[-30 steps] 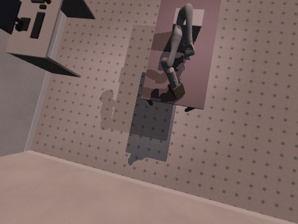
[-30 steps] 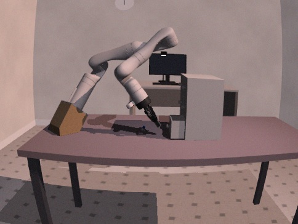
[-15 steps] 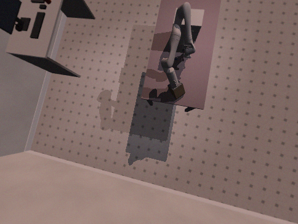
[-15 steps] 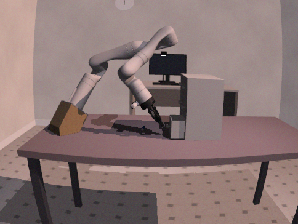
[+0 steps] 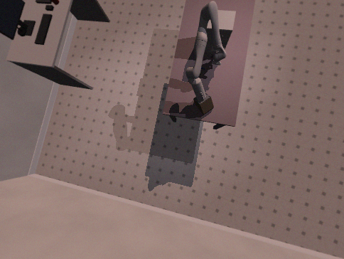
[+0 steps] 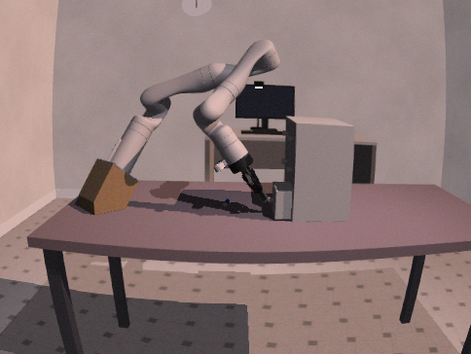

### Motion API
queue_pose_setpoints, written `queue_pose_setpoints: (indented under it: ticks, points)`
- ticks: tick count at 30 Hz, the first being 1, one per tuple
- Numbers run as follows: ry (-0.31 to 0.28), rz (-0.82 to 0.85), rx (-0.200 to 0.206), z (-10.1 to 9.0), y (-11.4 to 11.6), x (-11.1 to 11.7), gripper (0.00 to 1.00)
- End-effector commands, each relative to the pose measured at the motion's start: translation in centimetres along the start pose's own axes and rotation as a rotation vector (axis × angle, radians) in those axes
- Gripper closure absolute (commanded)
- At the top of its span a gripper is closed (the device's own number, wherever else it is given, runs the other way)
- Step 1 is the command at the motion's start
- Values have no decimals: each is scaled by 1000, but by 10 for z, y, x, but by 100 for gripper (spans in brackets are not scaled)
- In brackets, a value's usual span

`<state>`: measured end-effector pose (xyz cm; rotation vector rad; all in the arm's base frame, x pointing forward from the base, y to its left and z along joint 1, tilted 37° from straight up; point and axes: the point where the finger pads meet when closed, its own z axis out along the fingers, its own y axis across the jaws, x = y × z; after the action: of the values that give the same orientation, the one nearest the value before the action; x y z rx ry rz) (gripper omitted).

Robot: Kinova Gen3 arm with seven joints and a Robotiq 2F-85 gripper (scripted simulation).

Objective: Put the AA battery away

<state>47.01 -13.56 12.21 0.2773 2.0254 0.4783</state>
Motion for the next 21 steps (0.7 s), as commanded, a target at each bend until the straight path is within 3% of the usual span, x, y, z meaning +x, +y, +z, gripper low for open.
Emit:
queue_pose_setpoints:
  ticks: [1, 21]
  points:
    - [-8, -12, -6, 2, 3, -7, 100]
    - [-8, -12, -6, 18, 3, -30, 100]
